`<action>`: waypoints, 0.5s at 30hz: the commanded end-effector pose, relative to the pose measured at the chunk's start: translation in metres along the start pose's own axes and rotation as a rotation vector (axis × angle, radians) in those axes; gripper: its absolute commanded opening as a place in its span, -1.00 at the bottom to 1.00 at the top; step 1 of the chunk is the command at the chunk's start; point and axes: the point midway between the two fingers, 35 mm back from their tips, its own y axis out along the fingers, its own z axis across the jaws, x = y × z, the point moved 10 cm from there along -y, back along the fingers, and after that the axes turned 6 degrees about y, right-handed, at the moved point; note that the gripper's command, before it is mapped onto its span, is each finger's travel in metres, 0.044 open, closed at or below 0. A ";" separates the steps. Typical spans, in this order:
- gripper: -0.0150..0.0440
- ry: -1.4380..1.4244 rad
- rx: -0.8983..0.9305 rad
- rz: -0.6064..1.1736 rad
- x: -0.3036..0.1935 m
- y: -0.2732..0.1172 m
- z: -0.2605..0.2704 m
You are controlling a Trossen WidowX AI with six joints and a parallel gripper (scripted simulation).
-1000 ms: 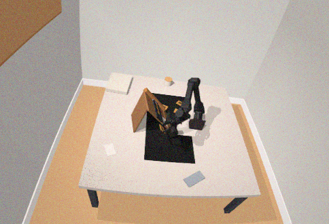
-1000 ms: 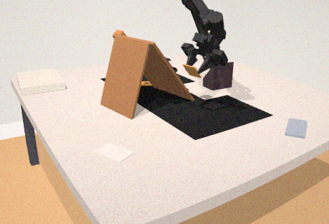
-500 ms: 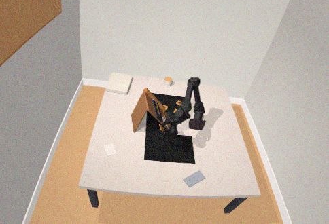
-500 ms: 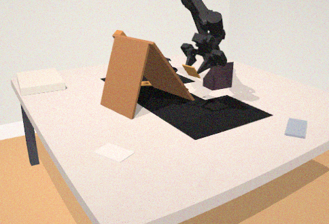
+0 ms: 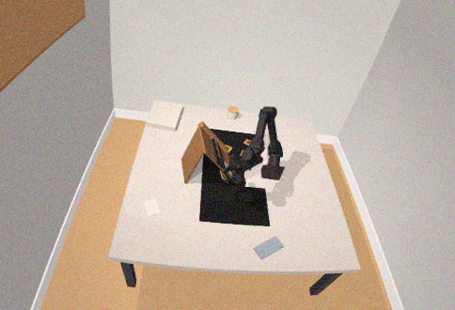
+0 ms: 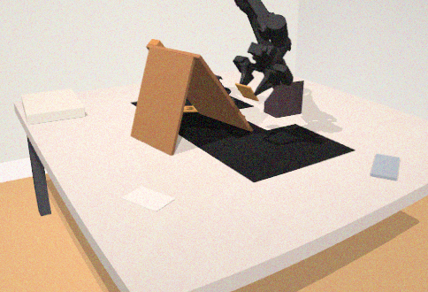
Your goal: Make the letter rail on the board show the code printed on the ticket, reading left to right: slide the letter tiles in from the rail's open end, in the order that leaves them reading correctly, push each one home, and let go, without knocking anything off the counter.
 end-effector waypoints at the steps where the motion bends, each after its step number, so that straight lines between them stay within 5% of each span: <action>1: -0.49 0.003 0.000 -0.006 0.002 -0.002 -0.003; 15: -0.49 0.003 -0.001 -0.005 0.004 -0.002 -0.010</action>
